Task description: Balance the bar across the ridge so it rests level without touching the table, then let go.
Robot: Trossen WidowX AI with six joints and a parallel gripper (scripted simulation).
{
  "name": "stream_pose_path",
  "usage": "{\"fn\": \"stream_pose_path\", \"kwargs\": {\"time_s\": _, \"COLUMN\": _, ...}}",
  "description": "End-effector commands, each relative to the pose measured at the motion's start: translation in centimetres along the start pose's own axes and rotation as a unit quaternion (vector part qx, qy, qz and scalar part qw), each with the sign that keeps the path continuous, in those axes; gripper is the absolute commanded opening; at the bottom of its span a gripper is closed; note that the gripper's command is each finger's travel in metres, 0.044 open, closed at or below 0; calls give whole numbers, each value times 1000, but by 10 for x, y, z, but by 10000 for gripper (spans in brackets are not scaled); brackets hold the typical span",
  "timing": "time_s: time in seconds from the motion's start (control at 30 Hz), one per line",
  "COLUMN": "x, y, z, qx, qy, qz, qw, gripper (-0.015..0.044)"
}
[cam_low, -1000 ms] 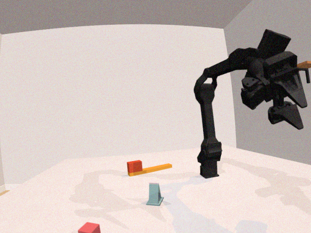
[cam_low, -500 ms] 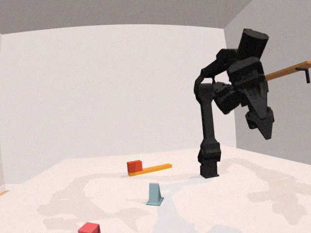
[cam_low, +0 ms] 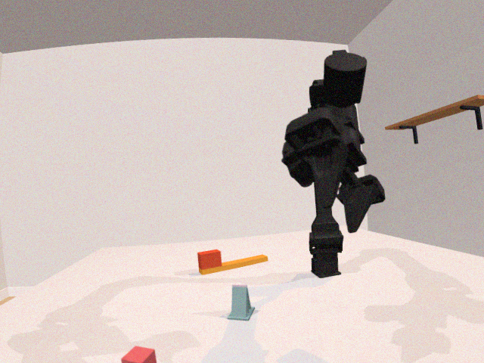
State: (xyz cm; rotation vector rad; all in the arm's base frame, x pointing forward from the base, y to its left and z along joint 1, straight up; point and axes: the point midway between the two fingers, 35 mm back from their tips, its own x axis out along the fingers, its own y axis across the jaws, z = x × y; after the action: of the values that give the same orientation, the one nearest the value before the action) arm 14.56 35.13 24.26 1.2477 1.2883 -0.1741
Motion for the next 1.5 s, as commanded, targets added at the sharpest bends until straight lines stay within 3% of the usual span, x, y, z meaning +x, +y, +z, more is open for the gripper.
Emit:
{"fn": "stream_pose_path", "kwargs": {"time_s": 0.0, "x": 4, "y": 4, "z": 17, "qx": 15, "qy": -15, "qz": -6, "qw": 1000, "gripper": 315}}
{"fn": "stream_pose_path", "kwargs": {"time_s": 0.77, "x": 4, "y": 23, "z": 134, "qx": 93, "qy": -121, "qz": -22, "qw": 988, "gripper": 315}}
{"fn": "stream_pose_path", "kwargs": {"time_s": 1.47, "x": -10, "y": 16, "z": 241, "qx": 238, "qy": -204, "qz": -48, "qw": 948, "gripper": 315}}
